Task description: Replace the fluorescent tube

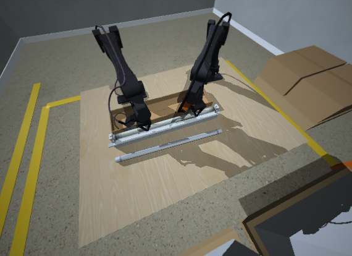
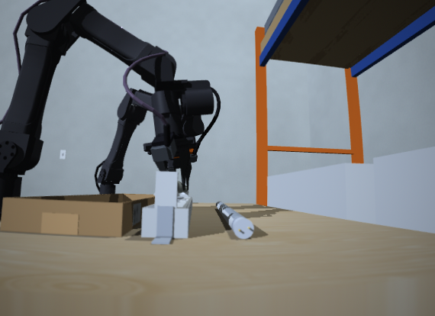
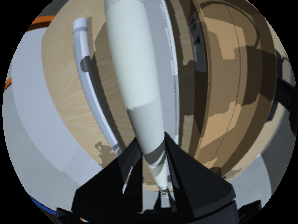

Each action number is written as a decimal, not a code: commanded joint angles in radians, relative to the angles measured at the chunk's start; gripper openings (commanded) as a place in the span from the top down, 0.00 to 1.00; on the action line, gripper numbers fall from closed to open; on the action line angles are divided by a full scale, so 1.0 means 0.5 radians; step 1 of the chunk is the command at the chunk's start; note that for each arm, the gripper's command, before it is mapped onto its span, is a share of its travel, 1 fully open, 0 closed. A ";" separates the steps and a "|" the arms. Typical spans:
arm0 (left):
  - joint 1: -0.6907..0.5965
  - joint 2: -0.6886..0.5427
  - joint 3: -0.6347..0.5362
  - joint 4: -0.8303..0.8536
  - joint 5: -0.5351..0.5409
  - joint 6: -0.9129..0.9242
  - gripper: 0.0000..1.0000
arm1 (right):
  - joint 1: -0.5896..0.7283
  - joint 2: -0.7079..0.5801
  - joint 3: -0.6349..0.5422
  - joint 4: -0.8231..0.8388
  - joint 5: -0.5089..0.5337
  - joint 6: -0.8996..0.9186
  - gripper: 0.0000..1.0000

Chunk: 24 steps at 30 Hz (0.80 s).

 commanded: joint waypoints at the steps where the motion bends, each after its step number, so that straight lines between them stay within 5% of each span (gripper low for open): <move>1: 0.003 -0.019 0.034 0.038 -0.010 -0.001 0.89 | 0.012 -0.018 0.024 -0.040 0.018 0.013 0.89; 24: -0.053 -0.127 -0.145 0.189 -0.108 -0.041 0.89 | 0.036 -0.136 -0.165 0.192 0.041 0.025 0.89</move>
